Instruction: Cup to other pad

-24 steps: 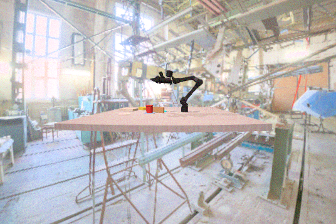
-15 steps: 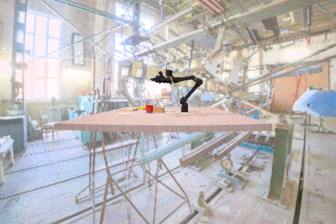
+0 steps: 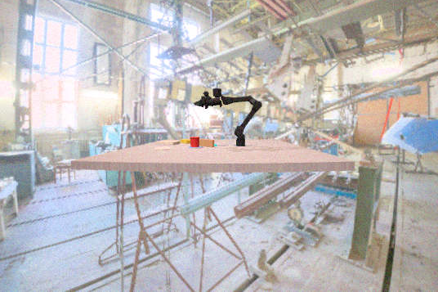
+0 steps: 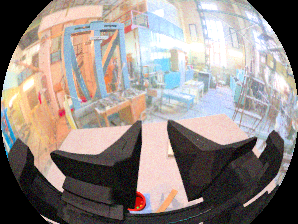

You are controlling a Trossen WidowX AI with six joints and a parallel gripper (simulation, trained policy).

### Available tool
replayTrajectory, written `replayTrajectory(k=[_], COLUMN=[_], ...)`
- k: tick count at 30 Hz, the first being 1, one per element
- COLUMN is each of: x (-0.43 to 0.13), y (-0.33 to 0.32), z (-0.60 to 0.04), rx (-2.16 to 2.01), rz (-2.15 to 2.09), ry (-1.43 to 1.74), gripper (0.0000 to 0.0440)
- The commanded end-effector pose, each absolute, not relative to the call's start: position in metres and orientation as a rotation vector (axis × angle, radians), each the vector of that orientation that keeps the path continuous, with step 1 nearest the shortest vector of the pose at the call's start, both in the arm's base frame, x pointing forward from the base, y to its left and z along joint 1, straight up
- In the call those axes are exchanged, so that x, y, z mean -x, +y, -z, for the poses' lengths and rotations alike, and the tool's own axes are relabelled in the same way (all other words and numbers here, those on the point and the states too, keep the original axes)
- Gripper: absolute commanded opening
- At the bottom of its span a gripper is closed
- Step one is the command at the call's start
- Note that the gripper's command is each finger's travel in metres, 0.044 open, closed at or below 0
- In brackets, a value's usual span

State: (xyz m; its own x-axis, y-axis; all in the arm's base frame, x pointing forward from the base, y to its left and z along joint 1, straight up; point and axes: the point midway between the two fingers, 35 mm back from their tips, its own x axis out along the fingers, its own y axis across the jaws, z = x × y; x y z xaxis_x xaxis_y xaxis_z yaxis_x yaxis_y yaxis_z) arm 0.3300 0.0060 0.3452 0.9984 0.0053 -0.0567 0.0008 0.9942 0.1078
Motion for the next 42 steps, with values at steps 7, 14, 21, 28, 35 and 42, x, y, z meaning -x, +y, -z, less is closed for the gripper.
replayTrajectory(k=[7, 14, 21, 28, 35, 42], x=[-0.344, -0.353, -0.361, -0.369, -0.374, -0.379], y=[0.014, 0.019, 0.025, 0.031, 0.037, 0.044], z=[-0.346, -0.344, -0.341, -0.337, -0.332, -0.325], rx=[-0.19, -0.254, -0.322, -0.394, -0.467, -0.54], rz=[-0.014, -0.016, -0.011, 0.003, 0.024, 0.054], ry=[0.147, 0.219, 0.298, 0.382, 0.47, 0.56], gripper=[0.0128, 0.0125, 0.0125, 0.0128, 0.0131, 0.0133])
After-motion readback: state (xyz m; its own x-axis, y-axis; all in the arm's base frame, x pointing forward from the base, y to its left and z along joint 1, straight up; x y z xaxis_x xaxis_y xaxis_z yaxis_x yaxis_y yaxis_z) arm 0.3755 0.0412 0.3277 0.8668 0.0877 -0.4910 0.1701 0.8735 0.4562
